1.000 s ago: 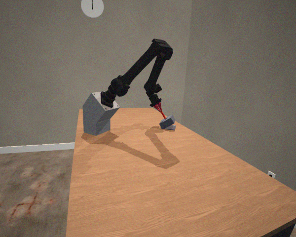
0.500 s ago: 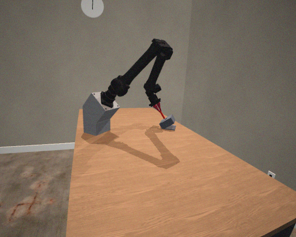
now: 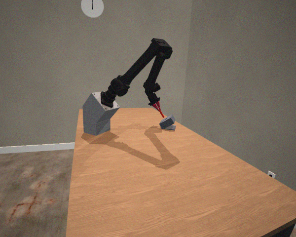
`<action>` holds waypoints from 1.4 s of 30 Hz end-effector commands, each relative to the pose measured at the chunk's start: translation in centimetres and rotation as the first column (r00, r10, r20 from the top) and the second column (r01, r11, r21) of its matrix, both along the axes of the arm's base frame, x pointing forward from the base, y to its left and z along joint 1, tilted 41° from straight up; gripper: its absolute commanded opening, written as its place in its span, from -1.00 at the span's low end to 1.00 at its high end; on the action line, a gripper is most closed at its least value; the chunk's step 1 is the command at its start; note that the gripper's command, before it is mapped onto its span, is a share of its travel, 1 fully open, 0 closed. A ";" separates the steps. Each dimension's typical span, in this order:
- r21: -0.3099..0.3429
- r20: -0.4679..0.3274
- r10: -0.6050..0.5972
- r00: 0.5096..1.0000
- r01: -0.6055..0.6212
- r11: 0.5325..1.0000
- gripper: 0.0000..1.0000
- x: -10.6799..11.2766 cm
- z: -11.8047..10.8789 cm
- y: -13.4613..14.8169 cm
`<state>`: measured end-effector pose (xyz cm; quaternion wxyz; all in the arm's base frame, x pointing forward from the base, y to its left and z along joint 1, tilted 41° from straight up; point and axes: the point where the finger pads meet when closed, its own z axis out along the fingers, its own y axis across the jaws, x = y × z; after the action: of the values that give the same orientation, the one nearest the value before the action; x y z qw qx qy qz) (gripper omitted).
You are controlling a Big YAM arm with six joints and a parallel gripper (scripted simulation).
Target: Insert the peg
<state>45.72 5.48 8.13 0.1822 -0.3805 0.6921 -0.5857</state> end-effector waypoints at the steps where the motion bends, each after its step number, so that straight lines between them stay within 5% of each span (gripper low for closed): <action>1: 0.028 0.037 0.007 0.999 -0.008 1.000 -1.00 0.1 1.2 1.1; 42: 0.028 0.037 0.007 0.999 -0.008 1.000 -1.00 1.4 2.0 1.2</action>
<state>45.84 6.68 9.18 0.1909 -0.3805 0.6937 -0.5810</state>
